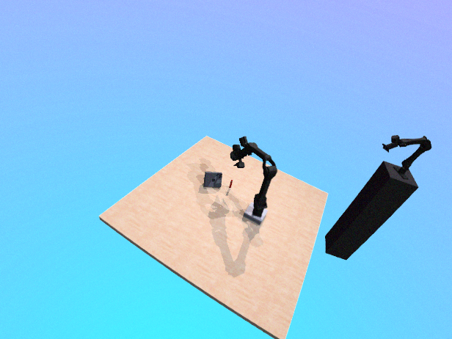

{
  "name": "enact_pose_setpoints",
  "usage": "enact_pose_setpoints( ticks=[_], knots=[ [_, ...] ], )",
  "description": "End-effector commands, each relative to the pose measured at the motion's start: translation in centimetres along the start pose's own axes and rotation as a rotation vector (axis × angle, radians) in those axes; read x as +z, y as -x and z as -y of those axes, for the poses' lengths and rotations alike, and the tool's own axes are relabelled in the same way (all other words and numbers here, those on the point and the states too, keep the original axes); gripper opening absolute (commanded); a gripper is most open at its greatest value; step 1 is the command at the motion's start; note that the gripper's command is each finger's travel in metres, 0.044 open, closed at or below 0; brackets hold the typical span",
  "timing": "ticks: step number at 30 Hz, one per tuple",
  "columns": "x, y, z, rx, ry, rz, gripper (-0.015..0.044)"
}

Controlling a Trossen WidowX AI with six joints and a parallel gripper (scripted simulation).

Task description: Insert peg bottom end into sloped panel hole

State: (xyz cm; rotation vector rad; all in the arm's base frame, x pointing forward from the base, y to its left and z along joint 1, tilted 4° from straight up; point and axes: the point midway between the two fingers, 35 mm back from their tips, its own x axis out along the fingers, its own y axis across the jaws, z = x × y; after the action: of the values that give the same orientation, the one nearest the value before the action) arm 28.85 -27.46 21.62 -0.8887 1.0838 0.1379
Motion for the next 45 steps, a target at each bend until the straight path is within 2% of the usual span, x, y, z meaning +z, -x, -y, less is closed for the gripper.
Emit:
enact_pose_setpoints(
  ticks=[1, 21, 45],
  knots=[
    [0.4, -1.2, -1.8, 0.086, 0.106, -0.019, 0.044],
    [1.9, -4.2, -11.9, 0.56, 0.7, -0.013, 0.044],
    [1.5, -6.4, -13.2, 0.564, 0.705, -0.013, 0.044]
  ],
)
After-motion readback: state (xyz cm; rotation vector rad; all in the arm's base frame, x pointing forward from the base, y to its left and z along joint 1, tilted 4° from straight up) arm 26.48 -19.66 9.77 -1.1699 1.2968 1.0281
